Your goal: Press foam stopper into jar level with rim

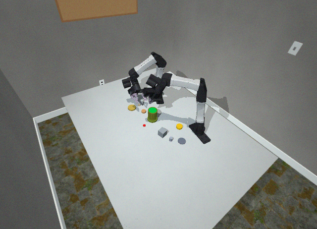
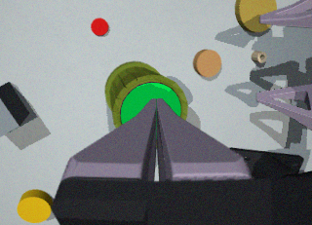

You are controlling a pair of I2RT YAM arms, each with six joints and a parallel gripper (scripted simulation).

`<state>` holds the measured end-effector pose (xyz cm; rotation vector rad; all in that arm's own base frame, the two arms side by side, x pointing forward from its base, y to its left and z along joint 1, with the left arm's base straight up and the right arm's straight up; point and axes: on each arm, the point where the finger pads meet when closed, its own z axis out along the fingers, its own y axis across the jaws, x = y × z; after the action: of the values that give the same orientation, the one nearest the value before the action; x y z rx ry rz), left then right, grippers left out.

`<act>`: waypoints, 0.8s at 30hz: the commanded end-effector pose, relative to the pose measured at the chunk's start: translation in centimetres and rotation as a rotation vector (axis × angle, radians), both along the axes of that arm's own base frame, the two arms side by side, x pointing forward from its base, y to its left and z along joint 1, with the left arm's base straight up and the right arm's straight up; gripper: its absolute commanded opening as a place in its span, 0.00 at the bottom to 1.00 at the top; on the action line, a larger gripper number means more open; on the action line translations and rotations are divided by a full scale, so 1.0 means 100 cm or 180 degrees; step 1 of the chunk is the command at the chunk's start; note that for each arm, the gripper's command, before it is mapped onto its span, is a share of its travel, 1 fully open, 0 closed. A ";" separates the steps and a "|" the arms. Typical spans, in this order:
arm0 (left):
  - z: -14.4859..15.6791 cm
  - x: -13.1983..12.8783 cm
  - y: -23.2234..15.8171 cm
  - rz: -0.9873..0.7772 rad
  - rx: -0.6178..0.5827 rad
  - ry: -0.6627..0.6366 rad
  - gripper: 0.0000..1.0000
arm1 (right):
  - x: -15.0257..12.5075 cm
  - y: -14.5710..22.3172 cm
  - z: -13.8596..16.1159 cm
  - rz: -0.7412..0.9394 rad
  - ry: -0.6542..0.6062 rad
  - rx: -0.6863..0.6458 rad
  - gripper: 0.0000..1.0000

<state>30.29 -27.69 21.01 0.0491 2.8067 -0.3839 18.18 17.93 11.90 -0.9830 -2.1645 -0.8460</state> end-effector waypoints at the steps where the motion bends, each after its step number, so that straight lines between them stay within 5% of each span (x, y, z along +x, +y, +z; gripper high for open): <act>1: 0.015 0.021 0.002 -0.0089 -0.0227 -0.0363 0.00 | 0.016 -0.011 -0.016 0.0172 -0.0694 -0.0107 0.98; 10: 0.049 0.061 0.045 -0.0004 -0.0420 -0.1073 0.00 | 0.085 -0.031 0.009 0.0378 -0.2169 -0.0413 0.98; 17: 0.066 0.077 0.070 0.0060 -0.0458 -0.1435 0.00 | 0.106 -0.044 0.013 0.0514 -0.2893 -0.0692 0.98; 19: 0.074 0.083 0.082 0.0099 -0.0450 -0.1592 0.00 | 0.135 -0.049 0.051 0.0477 -0.3300 -0.0780 0.98; 22: 0.085 0.089 0.098 0.0136 -0.0443 -0.1814 0.00 | 0.137 -0.059 0.038 0.0563 -0.3573 -0.0995 0.98; 24: 0.092 0.093 0.108 0.0163 -0.0428 -0.1954 0.00 | 0.152 -0.064 0.059 0.0560 -0.3897 -0.1124 0.98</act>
<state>38.49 -17.73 27.62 0.0232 2.3073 -0.4410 30.25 12.66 15.59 -0.4952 -3.2216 -1.1426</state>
